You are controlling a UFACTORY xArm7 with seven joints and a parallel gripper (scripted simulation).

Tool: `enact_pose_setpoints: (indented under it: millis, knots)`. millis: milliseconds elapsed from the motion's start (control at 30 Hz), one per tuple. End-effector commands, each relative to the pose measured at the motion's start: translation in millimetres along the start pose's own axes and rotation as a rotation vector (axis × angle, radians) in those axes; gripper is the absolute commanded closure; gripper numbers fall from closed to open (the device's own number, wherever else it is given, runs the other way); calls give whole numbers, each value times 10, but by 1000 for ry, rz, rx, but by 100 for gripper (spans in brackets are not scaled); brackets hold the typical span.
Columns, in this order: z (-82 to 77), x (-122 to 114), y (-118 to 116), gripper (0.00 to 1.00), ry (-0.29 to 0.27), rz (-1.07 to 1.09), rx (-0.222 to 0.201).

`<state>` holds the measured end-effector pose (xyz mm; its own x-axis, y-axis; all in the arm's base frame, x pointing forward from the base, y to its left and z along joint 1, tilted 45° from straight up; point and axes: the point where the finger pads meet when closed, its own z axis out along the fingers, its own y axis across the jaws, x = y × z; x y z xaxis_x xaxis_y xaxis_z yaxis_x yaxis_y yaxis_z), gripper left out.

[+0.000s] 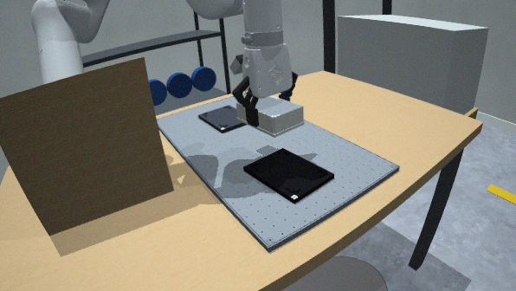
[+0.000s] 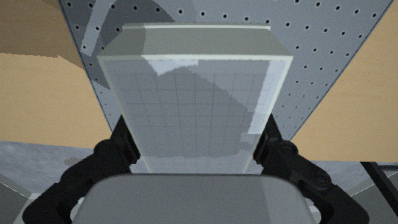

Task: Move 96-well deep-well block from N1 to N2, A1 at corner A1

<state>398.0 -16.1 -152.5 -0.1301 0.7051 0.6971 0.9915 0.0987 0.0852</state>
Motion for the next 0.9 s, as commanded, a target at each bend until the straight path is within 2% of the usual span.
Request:
enact_pose_setpoints:
  millis: [0,167,633,867]
  knots:
    - [-16,-152,-13,100,-3,0,-3]
    - [-17,-250,-33,100,-3,0,-3]
    - [-18,-705,-127,100,-3,0,-3]
    - [-18,-710,-126,100,-3,0,-3]
